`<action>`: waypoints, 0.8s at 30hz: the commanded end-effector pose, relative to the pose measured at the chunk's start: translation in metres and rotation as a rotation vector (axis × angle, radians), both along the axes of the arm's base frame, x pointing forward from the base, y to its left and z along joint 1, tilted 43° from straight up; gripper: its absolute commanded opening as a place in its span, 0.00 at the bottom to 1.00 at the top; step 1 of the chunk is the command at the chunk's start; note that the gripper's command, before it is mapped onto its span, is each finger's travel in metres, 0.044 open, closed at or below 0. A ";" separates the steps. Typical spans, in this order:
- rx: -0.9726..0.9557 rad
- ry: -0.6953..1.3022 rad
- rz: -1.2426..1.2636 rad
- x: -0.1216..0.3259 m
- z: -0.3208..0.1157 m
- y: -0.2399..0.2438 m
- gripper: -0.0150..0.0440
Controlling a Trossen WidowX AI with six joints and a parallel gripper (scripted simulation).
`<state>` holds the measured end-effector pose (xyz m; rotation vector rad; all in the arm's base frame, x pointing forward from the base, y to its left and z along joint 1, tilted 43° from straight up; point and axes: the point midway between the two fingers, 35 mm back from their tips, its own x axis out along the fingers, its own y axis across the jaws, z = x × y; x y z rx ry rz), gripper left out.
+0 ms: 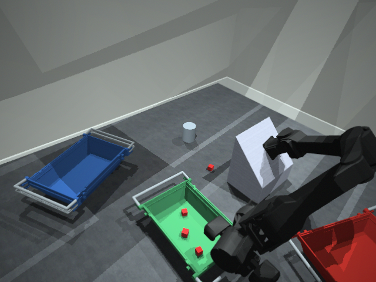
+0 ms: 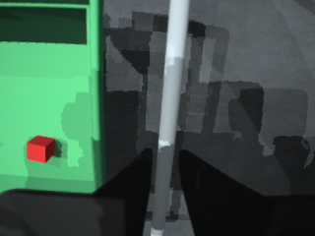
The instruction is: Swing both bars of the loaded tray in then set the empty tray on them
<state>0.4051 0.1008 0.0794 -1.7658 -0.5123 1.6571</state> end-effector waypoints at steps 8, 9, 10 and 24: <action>0.001 0.011 -0.001 -0.002 -0.010 0.007 0.40; 0.000 0.011 -0.001 -0.002 -0.009 0.005 0.40; 0.000 0.011 -0.001 -0.002 -0.009 0.002 0.40; -0.002 0.012 -0.001 -0.011 -0.009 -0.040 0.40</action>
